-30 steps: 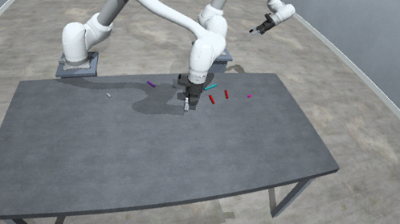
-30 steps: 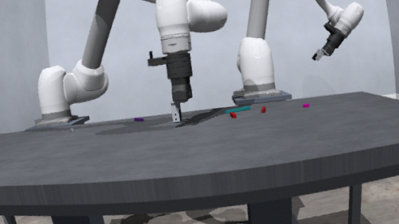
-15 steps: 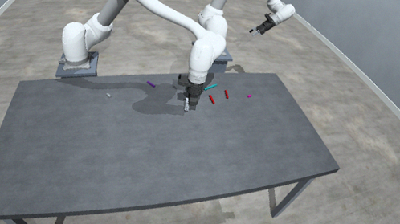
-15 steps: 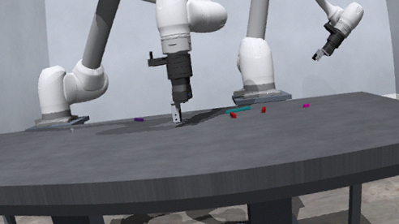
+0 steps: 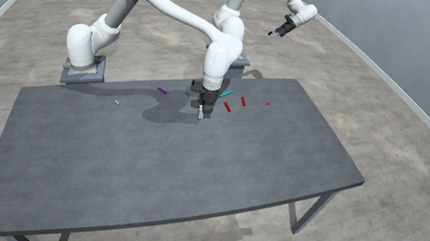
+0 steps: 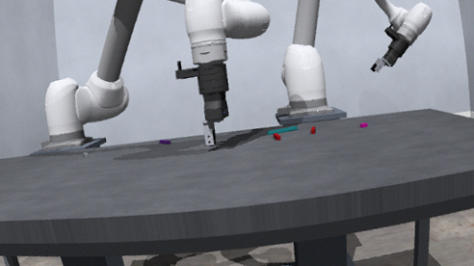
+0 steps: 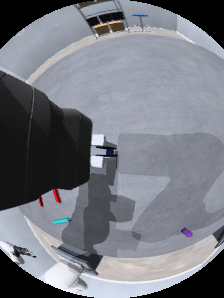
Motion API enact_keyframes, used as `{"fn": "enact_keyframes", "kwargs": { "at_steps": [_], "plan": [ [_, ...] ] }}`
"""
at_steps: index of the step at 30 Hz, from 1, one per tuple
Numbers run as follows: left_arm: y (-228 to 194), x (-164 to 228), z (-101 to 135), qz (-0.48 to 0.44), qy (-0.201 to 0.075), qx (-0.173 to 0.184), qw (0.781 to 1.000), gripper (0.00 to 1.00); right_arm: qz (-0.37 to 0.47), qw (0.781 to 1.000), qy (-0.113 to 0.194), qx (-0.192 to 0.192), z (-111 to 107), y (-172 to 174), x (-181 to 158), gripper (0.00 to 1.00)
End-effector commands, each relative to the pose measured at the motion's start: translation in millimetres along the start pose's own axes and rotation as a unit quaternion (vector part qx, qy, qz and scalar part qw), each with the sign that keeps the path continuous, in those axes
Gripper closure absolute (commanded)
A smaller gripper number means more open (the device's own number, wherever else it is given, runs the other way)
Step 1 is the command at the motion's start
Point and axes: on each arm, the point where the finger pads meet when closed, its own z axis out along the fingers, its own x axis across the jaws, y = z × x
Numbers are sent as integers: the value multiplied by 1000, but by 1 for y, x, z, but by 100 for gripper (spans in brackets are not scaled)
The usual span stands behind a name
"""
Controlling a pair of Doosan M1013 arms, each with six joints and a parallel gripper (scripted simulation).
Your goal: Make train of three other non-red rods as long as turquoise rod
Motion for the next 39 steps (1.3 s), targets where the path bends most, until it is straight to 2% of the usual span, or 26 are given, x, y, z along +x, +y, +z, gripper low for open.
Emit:
{"fn": "enact_keyframes", "kwargs": {
  "at_steps": [1, 39],
  "plan": [
    [-2, 3, 2, -1, 0, -1, 1000, 0, -2, 1000, 0, -1, 0, -1, -3, 76],
    [-2, 3, 2, -1, 0, -1, 1000, 0, -3, 1000, 0, -1, 0, -2, -6, 76]
  ]
}}
